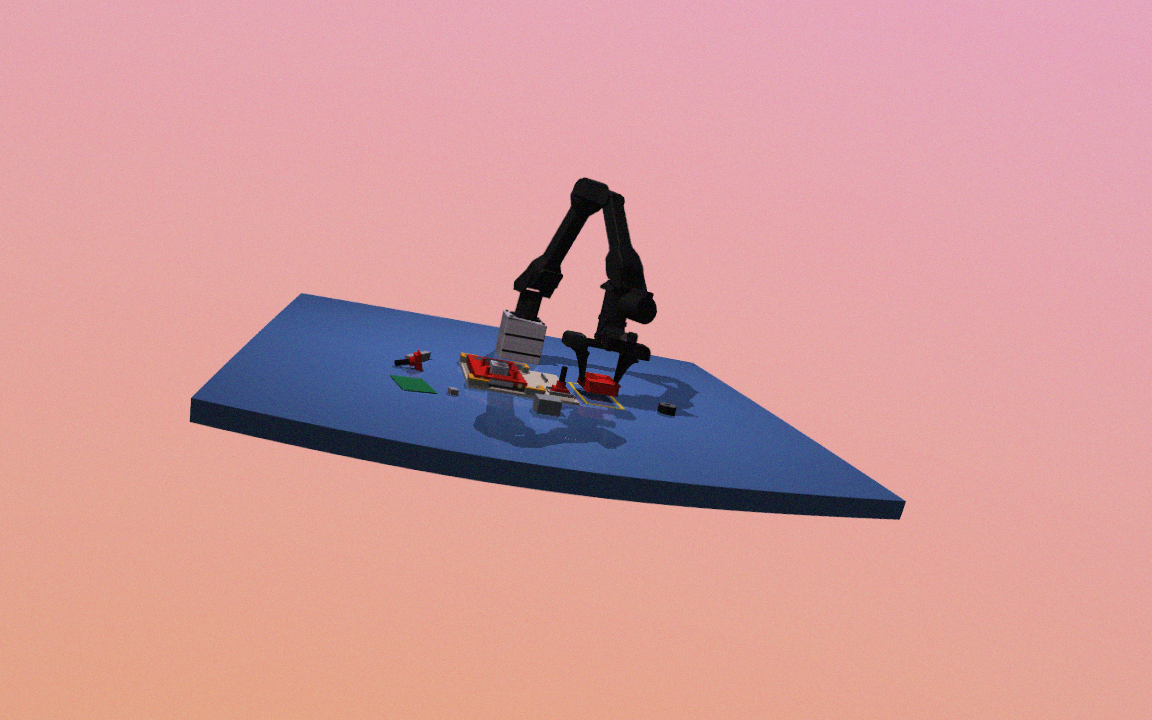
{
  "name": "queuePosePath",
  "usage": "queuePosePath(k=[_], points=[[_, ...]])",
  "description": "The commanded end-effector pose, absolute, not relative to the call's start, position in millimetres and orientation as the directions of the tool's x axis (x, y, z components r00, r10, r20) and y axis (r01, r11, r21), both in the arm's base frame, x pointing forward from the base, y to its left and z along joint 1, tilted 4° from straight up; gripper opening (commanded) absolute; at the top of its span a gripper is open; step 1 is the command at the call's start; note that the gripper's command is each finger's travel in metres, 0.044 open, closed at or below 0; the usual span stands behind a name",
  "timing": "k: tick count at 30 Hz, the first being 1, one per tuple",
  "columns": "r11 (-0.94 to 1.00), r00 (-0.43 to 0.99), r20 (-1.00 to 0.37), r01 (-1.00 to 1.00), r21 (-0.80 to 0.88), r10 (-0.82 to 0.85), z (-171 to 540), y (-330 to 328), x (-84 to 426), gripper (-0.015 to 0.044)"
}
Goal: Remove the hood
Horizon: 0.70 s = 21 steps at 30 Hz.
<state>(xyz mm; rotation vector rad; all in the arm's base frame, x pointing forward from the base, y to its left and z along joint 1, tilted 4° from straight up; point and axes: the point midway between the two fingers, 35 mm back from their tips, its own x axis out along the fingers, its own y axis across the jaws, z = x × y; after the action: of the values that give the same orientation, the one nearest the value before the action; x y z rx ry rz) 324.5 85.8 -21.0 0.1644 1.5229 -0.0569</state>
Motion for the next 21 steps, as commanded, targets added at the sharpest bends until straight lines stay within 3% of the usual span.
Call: queuePosePath(k=[1, 21], points=[[0.987, 0.049, -0.997, 0.146, 0.068, 0.061, -23.5, 85.3, 324.4, 0.0], [0.987, 0.049, -0.997, 0.146, 0.068, 0.062, -33.3, 85.9, 324.7, 0.0]])
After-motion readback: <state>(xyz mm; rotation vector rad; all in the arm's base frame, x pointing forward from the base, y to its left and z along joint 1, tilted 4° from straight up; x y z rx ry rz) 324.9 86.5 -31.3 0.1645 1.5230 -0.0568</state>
